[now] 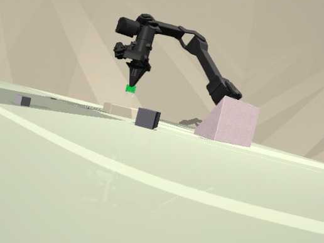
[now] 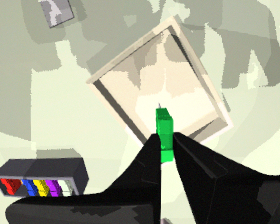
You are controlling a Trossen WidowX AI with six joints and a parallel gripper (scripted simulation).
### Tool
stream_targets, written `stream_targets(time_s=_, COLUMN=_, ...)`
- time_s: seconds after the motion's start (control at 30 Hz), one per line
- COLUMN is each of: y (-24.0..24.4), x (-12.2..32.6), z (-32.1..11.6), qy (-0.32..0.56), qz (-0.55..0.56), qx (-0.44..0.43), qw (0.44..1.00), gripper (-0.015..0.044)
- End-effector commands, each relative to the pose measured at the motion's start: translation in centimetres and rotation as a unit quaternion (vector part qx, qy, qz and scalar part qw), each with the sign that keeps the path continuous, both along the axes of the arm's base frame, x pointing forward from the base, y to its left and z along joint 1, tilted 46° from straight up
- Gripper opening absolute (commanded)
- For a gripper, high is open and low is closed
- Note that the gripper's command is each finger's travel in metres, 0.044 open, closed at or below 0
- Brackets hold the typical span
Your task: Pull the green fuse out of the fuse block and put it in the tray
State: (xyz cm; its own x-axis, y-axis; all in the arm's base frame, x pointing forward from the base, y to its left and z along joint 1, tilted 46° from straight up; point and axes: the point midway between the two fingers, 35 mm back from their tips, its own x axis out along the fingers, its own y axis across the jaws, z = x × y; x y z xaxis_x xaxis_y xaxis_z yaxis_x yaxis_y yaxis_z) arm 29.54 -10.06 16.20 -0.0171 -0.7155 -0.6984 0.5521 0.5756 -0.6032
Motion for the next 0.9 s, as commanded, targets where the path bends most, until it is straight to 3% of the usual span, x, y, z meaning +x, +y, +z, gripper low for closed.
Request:
stream_targets(time_s=0.0, y=-0.6, x=-0.5, z=0.6, qy=0.004, qz=0.002, qx=-0.004, qw=1.000, gripper=0.0000)
stream_targets(time_s=0.87, y=-3.4, x=-0.6, z=-2.1, qy=0.004, qz=0.002, qx=-0.005, qw=1.000, gripper=0.0000)
